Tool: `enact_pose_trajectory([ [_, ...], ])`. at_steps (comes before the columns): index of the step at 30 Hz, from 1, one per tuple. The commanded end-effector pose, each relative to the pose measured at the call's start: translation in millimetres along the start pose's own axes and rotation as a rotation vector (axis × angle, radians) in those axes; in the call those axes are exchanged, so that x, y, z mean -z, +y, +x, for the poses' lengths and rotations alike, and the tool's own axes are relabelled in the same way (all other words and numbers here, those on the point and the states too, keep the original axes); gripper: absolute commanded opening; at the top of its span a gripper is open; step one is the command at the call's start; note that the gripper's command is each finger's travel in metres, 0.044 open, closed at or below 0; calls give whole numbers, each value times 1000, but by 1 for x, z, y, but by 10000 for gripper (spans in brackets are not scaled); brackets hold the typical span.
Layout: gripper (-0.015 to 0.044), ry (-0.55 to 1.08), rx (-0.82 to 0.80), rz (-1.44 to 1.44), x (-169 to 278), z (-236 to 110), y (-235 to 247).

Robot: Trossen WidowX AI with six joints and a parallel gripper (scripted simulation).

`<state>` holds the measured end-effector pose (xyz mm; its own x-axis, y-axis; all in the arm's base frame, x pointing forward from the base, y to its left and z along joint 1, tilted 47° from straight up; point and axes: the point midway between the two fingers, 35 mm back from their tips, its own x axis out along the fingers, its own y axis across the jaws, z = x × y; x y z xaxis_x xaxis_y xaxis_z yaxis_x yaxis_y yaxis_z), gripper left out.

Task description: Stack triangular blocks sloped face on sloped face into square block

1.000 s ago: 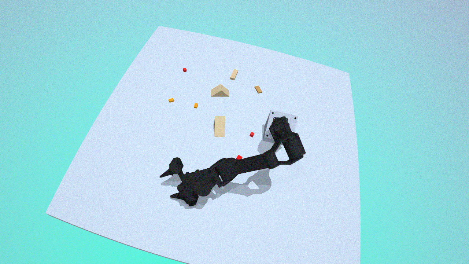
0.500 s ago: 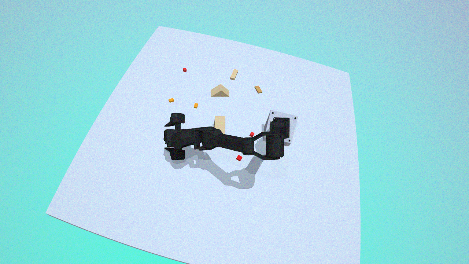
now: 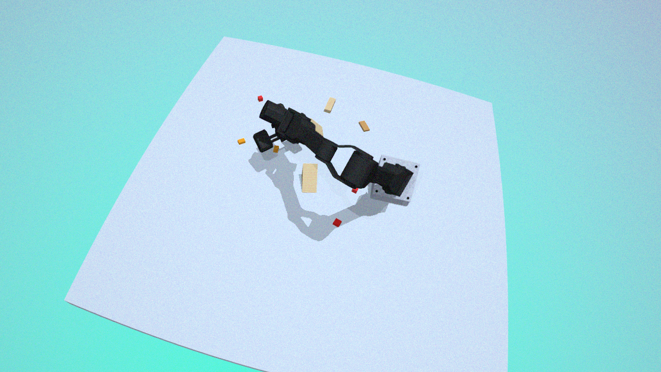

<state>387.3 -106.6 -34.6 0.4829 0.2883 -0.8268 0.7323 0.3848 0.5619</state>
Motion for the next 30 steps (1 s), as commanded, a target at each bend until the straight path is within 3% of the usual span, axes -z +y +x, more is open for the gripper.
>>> enact_pose_trajectory([
  [1,440,129,19,454,-9,0,-68],
  [8,440,366,-31,1311,-1,-15,-165],
  [15,440,695,-199,2148,16,-39,-231],
  [30,440,734,-221,2225,17,-40,-236],
])
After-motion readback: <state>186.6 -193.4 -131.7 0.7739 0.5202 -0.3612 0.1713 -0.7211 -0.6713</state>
